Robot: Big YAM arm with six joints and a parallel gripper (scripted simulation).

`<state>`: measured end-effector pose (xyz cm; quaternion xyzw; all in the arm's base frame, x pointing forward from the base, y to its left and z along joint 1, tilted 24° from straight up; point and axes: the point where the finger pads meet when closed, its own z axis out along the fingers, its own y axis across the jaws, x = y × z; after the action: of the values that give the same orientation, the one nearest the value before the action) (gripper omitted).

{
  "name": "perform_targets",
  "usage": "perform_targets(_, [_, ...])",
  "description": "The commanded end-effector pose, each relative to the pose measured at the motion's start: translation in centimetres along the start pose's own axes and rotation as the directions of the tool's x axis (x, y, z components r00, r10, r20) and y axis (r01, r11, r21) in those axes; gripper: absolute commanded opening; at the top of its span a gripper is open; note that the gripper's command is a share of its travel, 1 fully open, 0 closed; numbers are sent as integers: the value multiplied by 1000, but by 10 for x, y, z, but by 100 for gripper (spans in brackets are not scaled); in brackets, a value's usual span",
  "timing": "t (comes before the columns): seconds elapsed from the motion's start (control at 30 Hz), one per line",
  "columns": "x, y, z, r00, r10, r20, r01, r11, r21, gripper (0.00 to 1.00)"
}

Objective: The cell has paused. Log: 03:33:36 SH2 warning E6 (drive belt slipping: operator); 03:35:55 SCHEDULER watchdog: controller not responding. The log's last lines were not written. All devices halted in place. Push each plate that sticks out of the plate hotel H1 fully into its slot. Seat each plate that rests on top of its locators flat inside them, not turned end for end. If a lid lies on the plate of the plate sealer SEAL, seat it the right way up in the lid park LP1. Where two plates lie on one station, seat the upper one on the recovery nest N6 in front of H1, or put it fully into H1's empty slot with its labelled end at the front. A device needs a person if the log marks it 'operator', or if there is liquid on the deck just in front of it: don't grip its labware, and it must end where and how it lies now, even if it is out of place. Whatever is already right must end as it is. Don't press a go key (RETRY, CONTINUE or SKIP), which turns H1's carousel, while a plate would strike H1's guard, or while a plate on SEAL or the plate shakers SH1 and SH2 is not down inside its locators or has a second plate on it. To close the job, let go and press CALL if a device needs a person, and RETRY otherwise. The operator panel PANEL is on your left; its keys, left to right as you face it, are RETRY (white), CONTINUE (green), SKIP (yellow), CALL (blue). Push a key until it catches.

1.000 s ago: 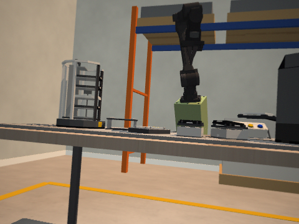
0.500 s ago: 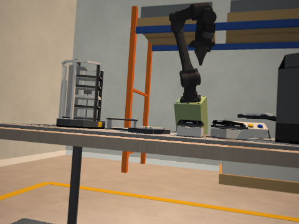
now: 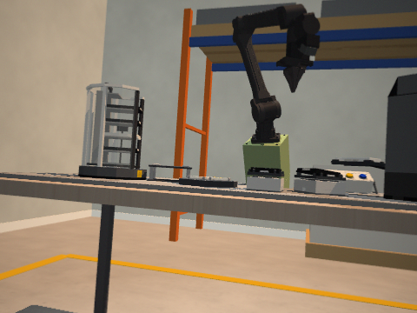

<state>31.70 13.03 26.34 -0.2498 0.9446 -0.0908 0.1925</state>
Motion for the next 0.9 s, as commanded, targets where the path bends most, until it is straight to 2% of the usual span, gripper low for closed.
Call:
perform_targets(0.0, [-10, 12, -5, 1000, 15, -2, -15, 1000, -3, 0])
perform_targets(0.13, [-22, 23, -14, 999, 23, 24, -23, 1000, -5, 0])
perform_targets(0.23, [-19, 34, -9, 1000, 19, 9, -19, 1000, -4, 0])
perform_targets(0.37, [-26, 40, -14, 999, 23, 24, -23, 1000, -6, 0])
perform_targets(0.5, [-23, 54, -8, 1000, 18, 9, -18, 1000, -5, 0])
perform_targets(0.57, [-30, 60, -14, 999, 23, 23, -23, 1000, -8, 0])
perform_targets(0.73, [-29, 78, -9, 1000, 19, 9, -19, 1000, -7, 0])
perform_targets(0.87, [-36, 84, -14, 999, 24, 23, -24, 1000, -10, 0])
